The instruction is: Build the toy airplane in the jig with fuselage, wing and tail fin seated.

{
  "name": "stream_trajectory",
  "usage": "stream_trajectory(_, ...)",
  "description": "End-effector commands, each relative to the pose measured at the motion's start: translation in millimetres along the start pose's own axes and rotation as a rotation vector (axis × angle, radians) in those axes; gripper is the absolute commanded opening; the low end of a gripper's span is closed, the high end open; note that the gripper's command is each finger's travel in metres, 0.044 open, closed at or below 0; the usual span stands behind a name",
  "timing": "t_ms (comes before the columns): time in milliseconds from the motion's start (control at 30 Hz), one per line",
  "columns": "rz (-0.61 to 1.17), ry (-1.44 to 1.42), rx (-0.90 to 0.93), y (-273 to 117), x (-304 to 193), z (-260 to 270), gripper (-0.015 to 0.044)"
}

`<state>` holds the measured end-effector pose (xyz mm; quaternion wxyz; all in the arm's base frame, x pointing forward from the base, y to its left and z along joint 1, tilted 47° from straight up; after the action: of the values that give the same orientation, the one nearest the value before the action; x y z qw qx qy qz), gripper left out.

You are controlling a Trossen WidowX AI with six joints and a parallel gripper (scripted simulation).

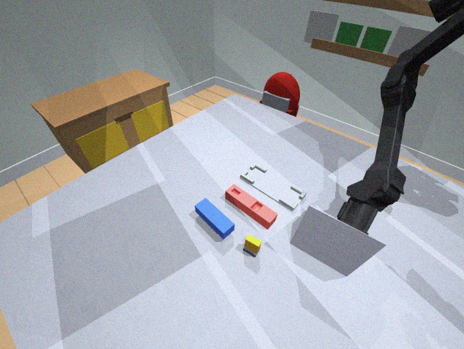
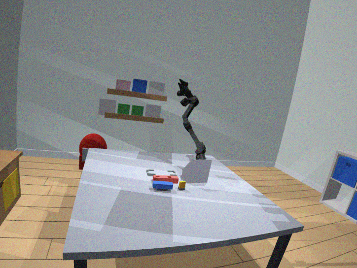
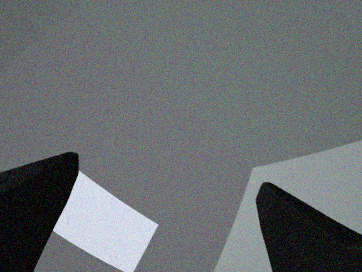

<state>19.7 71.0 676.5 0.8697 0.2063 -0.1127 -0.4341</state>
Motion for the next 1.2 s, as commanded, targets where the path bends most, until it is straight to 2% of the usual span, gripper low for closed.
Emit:
stream_trajectory(0, 0.000, 0.000, 0.000, 0, 0, 0, 0.0426)
stream_trajectory(200, -0.024, -0.095, 0.033, -1, -18, 2, 0.0440)
stream_trajectory(700, -0.089, -0.555, 0.101, 19, -122, -34, 0.0440)
stream_trajectory(1000, -0.080, -0.796, 0.061, 52, -170, -92, 0.0440)
stream_trajectory(1167, -0.027, -0.974, -0.004, 76, -197, -144, 0.0440)
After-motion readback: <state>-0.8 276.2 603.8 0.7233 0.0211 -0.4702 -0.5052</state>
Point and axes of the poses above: the point midway between the two fingers, 35 mm back from their tips, its own y axis out along the fingers, its own z axis across the jaws, x = y × z, the point moved 7 cm from there along -y, back along the fingers, and after that the axes turned 1 degree about y, right-handed, at the moved point
